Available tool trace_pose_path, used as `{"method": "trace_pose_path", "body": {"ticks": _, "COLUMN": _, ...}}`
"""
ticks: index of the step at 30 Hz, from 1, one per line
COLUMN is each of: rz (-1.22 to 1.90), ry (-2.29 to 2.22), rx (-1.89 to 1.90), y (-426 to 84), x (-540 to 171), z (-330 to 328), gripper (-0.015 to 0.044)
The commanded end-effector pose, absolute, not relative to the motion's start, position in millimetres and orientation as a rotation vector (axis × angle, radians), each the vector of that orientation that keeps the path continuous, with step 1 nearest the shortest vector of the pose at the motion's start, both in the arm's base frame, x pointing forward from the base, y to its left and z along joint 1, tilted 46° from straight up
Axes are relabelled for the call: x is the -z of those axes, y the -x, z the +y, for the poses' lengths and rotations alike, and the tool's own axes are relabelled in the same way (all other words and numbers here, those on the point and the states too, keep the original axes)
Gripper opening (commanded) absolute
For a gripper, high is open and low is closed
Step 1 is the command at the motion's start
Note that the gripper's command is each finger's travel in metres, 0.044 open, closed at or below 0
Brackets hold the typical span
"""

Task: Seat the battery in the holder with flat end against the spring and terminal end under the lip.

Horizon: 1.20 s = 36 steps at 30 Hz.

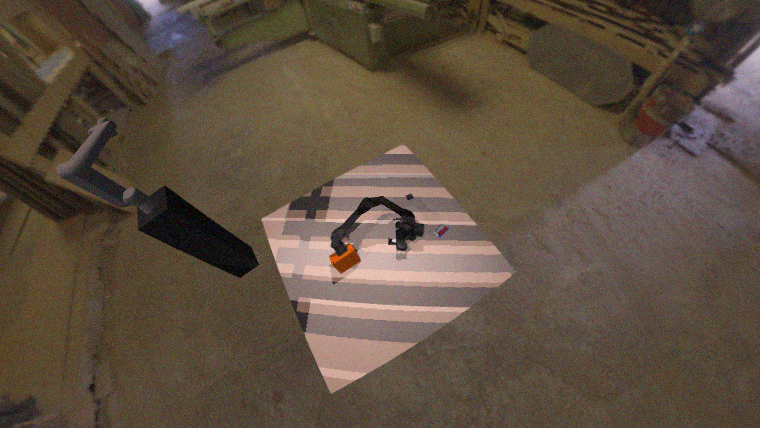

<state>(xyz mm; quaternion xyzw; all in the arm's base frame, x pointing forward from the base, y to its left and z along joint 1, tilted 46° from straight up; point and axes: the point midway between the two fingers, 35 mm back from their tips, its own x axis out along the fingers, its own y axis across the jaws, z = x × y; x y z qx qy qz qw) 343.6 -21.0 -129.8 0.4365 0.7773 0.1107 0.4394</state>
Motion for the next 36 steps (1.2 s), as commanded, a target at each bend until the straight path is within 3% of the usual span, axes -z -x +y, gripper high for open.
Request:
{"method": "trace_pose_path", "body": {"ticks": 1, "rz": 1.905, "ry": -1.066, "rx": -0.254, "y": -346.3, "x": 136.0, "z": -22.4, "gripper": 0.0077}}
{"method": "trace_pose_path", "body": {"ticks": 36, "rz": 1.811, "ry": -1.060, "rx": -0.166, "y": -342.9, "x": 134.5, "z": -16.7, "gripper": 0.0077}}
